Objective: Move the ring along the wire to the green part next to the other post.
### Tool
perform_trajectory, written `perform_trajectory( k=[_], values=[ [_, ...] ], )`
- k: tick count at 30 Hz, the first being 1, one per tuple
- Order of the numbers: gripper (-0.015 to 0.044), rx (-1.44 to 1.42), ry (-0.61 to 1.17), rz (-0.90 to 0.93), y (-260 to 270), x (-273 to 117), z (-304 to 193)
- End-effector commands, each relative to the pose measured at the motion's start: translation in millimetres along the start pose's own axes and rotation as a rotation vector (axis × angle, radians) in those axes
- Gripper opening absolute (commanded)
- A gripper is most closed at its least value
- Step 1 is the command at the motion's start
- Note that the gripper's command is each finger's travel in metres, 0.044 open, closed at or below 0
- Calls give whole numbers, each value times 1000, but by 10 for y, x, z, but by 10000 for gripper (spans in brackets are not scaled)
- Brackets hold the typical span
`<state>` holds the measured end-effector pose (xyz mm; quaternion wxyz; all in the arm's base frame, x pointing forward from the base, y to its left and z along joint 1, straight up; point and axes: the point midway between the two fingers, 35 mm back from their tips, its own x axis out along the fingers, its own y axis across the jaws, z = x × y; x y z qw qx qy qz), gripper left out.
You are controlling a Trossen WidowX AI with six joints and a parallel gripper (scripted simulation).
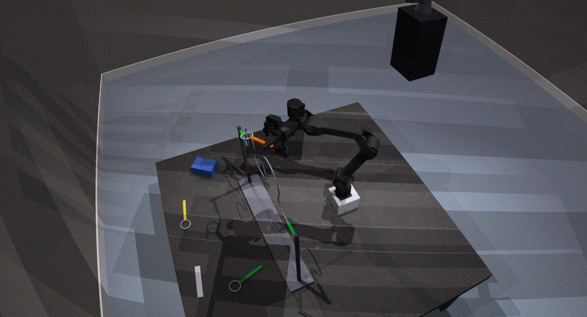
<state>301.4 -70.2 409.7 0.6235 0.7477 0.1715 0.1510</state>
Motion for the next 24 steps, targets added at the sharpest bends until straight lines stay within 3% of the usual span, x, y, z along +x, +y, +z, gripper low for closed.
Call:
perform_trajectory(
  k=[1, 24],
  values=[
    [-150, -59, 1, -24, 1, 2, -15],
    [-150, -346, -29, -177, -192, 3, 20]
  ],
)
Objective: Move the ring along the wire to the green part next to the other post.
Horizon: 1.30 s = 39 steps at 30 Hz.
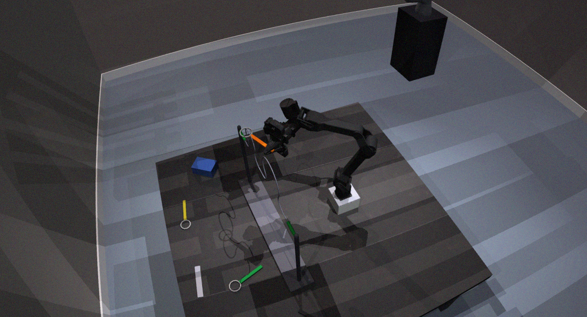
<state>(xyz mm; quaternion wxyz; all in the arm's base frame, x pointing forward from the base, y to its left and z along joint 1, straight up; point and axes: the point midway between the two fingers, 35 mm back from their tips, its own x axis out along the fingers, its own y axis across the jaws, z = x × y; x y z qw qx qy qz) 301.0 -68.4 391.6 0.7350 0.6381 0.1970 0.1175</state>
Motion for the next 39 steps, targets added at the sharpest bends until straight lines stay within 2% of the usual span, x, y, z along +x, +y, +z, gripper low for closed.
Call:
perform_trajectory(
  k=[1, 16, 39],
  values=[
    [-150, -75, -8, -33, -22, 4, 3],
    [-150, -273, 53, -143, -157, -95, 28],
    [-150, -623, 9, -330, -368, -120, 122]
  ],
)
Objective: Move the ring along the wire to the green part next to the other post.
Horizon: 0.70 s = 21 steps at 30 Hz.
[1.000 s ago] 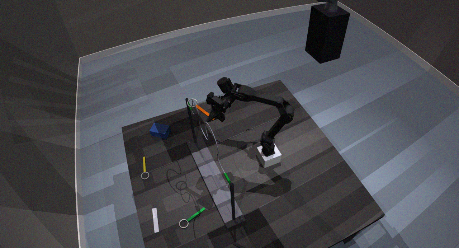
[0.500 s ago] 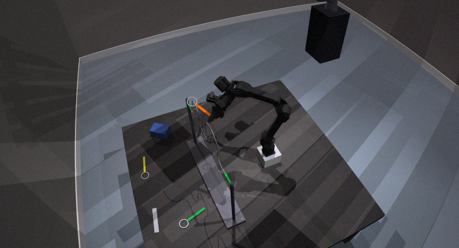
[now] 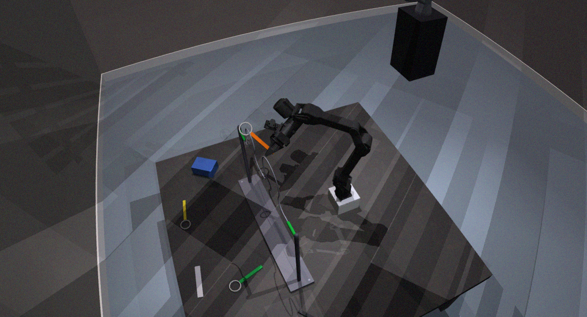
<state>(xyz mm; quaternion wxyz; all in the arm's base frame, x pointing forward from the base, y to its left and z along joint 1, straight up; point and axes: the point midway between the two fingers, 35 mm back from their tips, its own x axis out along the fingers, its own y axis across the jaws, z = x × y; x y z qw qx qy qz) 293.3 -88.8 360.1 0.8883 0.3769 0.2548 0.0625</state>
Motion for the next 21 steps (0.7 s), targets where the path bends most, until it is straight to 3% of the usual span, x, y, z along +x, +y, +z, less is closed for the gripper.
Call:
perform_trajectory(
  k=[1, 21],
  values=[
    [-150, -86, -10, -44, -34, -1, -3],
    [-150, -411, -54, -234, -252, -3, 48]
  ],
)
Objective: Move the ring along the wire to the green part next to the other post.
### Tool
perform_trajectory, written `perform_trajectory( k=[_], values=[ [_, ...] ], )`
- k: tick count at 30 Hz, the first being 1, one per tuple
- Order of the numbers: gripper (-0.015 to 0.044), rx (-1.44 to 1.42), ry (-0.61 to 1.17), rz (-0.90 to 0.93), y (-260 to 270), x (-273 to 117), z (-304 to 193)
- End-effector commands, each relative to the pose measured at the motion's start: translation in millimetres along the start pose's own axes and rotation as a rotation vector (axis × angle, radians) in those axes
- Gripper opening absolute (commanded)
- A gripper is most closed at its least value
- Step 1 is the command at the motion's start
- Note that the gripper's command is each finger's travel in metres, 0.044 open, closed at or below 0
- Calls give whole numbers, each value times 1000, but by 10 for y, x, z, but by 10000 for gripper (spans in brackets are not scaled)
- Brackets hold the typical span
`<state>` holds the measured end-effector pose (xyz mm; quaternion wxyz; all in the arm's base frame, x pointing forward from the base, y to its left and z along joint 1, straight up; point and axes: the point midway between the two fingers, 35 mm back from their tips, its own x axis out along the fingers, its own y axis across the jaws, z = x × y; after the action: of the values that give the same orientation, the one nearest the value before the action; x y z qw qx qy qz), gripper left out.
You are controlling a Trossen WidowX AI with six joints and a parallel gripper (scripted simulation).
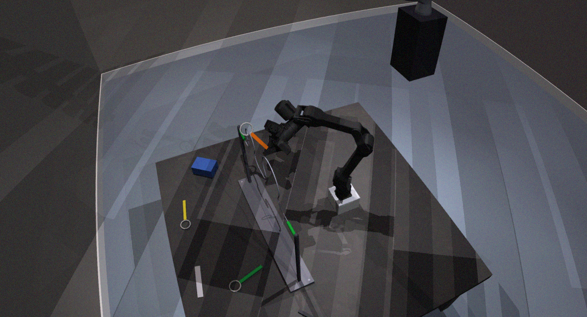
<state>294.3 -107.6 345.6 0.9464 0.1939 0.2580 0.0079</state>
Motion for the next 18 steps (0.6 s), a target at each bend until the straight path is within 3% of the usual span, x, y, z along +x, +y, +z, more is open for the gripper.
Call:
perform_trajectory(
  k=[1, 18],
  values=[
    [-150, -84, -15, -43, -33, -7, 3],
    [-150, -379, -56, -214, -232, -7, 46]
  ],
)
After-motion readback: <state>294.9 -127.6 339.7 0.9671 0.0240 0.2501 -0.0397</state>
